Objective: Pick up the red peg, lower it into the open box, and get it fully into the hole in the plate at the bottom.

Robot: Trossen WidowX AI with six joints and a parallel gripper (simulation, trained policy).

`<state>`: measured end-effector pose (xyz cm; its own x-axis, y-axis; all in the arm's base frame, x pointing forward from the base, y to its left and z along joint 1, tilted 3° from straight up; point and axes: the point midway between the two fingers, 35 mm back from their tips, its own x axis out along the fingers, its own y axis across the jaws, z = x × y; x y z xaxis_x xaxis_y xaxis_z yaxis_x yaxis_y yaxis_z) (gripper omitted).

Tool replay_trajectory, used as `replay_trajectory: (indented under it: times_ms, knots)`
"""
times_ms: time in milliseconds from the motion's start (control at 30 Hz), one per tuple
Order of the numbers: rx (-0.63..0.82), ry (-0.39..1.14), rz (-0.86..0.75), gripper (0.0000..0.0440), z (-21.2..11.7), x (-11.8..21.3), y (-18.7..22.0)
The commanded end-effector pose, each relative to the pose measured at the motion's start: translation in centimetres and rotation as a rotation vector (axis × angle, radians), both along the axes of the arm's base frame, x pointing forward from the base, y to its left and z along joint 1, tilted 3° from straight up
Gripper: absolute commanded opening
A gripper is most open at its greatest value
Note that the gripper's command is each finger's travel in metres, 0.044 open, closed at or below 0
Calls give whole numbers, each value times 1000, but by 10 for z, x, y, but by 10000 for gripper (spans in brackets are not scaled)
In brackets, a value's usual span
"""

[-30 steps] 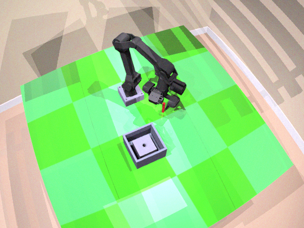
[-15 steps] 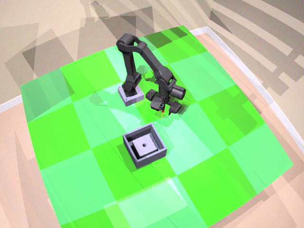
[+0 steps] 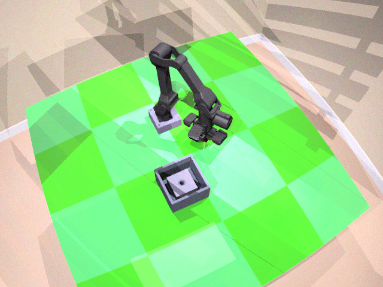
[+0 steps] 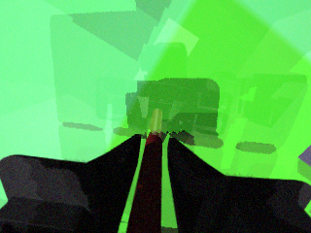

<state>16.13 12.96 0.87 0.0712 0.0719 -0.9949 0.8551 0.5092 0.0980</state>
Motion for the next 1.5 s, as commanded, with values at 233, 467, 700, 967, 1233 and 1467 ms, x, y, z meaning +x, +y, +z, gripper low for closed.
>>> replay_trajectory:
  times_ms: [233,467,700,967,1233,1467]
  knots:
    - [5,-59,49,0,23,19,-2]
    - [-34,-139,96,0,53,37,-10]
    - [-71,-209,113,0,85,57,-22]
    - [-120,-259,99,0,111,82,-45]
    - [-157,-279,48,0,119,105,-75]
    - [-183,-288,1,0,120,121,-100]
